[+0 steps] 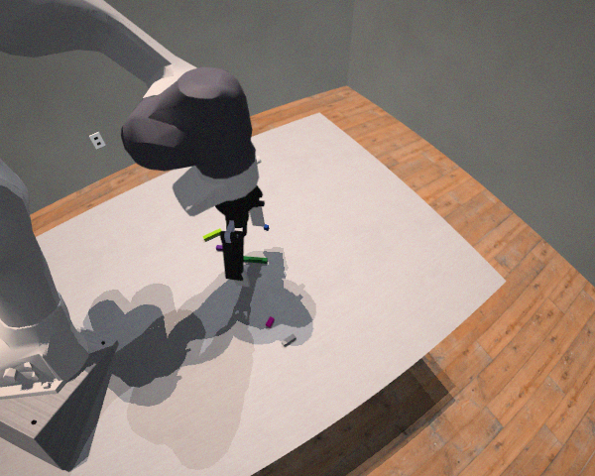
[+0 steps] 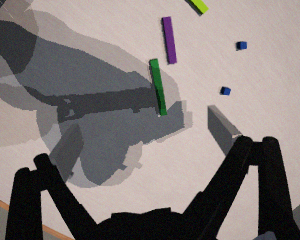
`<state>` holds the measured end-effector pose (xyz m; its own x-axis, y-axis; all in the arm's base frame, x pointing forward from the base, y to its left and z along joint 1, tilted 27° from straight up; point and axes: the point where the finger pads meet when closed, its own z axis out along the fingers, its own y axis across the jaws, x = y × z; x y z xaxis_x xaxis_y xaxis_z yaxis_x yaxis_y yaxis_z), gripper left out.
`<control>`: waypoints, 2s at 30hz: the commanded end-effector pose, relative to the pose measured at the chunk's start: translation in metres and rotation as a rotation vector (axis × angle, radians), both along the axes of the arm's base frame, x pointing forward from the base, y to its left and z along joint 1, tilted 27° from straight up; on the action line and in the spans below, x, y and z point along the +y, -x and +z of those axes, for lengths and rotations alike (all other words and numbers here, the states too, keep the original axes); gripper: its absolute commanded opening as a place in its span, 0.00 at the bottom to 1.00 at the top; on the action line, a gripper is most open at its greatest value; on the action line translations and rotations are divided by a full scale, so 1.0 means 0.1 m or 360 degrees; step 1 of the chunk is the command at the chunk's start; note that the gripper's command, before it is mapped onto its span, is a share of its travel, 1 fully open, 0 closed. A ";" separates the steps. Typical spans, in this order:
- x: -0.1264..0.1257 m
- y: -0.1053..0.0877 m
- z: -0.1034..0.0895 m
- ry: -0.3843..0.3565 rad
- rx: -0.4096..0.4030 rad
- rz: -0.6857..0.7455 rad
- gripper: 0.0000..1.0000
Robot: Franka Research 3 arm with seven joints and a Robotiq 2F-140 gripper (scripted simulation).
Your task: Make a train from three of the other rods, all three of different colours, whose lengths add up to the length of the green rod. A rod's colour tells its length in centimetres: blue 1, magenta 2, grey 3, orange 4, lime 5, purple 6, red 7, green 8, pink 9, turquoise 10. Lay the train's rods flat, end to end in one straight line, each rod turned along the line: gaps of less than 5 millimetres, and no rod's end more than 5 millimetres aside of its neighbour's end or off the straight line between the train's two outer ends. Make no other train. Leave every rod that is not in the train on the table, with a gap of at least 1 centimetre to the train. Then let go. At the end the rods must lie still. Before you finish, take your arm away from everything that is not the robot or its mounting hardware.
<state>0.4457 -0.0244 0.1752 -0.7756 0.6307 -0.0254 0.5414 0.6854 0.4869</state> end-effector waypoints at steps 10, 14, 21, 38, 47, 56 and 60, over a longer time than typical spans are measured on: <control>0.11 0.03 0.00 -0.0139 0.0199 -0.0431 1.00; 0.13 0.04 0.01 -0.0162 0.0227 -0.0498 1.00; 0.18 0.06 0.01 -0.0220 0.0299 -0.0670 1.00; 0.29 0.09 0.01 -0.0342 0.0455 -0.1042 1.00; 0.33 0.11 0.01 -0.0394 0.0522 -0.1203 1.00; 0.33 0.11 0.01 -0.0394 0.0522 -0.1203 1.00; 0.33 0.11 0.01 -0.0394 0.0522 -0.1203 1.00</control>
